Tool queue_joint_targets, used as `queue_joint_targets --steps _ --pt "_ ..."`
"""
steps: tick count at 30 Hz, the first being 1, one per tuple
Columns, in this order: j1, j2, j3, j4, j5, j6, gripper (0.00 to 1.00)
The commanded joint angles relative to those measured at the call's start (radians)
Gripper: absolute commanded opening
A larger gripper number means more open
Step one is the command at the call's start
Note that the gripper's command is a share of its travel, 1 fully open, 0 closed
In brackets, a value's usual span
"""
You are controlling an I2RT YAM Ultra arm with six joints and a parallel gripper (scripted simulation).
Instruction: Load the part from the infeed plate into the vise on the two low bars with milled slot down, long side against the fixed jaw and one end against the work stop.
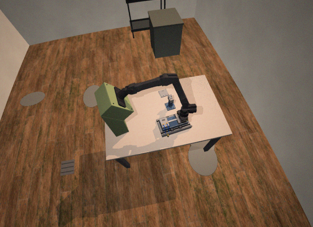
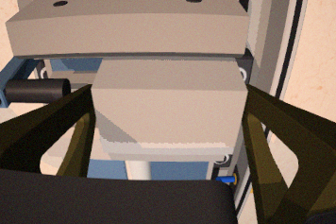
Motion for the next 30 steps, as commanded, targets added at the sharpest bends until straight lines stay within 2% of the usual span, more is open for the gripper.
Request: queue_joint_targets --steps 1,16,19,30 --pt "-0.015 -0.023 0.032 0.004 0.0 0.007 0.74" --pt "-0.02 -0.04 0.026 -0.015 -0.008 -0.002 0.74" --pt "-0.024 -0.05 -0.019 -0.023 -0.012 -0.009 0.74" --pt "-0.055 -0.125 -0.061 -0.067 -0.035 -0.031 0.74"
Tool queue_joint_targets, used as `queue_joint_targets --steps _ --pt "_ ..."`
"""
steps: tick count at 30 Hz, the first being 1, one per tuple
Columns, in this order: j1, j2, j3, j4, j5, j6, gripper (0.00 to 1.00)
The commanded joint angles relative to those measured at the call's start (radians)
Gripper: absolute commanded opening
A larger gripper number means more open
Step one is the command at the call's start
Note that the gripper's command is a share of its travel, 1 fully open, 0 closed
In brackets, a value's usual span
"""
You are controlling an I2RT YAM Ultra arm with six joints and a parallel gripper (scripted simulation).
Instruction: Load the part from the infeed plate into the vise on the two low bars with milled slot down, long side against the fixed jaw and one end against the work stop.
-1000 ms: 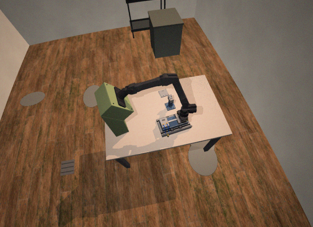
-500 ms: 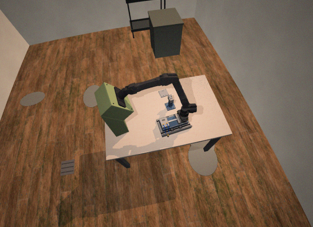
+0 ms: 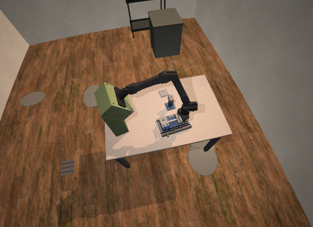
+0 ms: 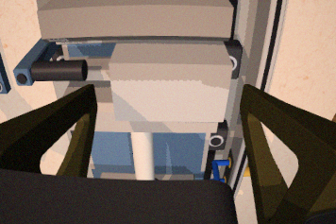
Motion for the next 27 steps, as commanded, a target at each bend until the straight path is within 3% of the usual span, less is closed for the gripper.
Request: queue_joint_targets --steps 1,15,26,27 --pt "-0.031 -0.05 -0.024 -0.037 -0.018 -0.018 0.74" --pt "-0.067 -0.124 -0.05 -0.096 -0.045 -0.046 0.74" --pt "-0.074 -0.135 -0.056 -0.108 -0.049 -0.052 0.74" --pt "-0.074 -0.135 -0.056 -0.108 -0.049 -0.052 0.0"
